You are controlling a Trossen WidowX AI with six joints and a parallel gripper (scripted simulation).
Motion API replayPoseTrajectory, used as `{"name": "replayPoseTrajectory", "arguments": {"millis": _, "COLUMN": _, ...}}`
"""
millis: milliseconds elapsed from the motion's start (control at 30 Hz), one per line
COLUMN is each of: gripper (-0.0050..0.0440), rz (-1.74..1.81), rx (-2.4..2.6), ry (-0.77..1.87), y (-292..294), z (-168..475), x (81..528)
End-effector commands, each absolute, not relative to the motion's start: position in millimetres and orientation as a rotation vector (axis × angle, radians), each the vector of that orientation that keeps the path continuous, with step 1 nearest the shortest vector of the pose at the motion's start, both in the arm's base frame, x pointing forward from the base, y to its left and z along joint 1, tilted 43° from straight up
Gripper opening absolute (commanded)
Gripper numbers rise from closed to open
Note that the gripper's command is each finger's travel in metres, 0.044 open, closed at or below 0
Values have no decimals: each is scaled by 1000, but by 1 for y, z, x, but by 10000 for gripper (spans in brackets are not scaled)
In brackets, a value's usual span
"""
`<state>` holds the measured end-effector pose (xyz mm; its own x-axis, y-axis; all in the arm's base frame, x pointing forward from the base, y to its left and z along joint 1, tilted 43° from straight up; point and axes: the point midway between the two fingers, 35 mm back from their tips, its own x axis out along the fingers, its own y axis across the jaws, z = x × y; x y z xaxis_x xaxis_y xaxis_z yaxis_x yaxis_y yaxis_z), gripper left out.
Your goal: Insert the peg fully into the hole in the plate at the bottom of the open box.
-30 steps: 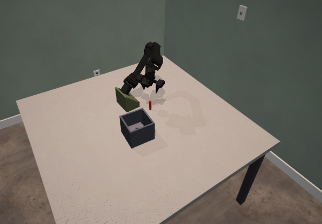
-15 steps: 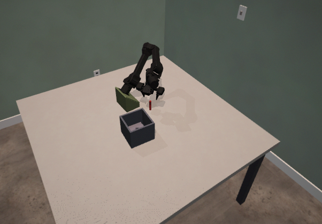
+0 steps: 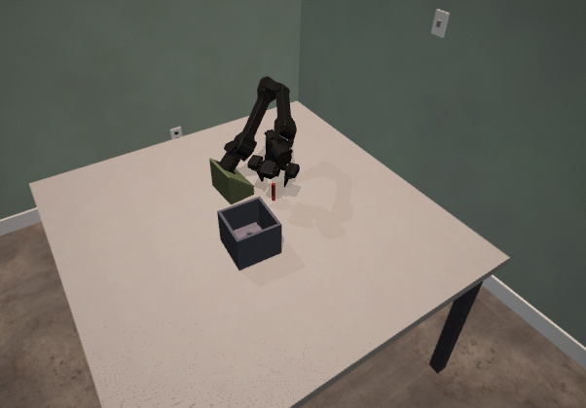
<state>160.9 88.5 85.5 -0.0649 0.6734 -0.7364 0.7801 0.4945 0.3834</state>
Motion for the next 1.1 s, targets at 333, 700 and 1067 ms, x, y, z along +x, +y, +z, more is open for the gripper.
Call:
{"name": "replayPoseTrajectory", "arguments": {"millis": 333, "gripper": 440, "rz": -144, "rx": 1227, "ry": 1793, "y": 104, "z": 68, "x": 158}}
{"name": "replayPoseTrajectory", "arguments": {"millis": 700, "gripper": 440, "rz": -142, "rx": 1229, "ry": 1794, "y": 114, "z": 58, "x": 155}}
{"name": "replayPoseTrajectory", "arguments": {"millis": 1067, "gripper": 344, "rz": -140, "rx": 1230, "ry": 1795, "y": 119, "z": 54, "x": 154}}
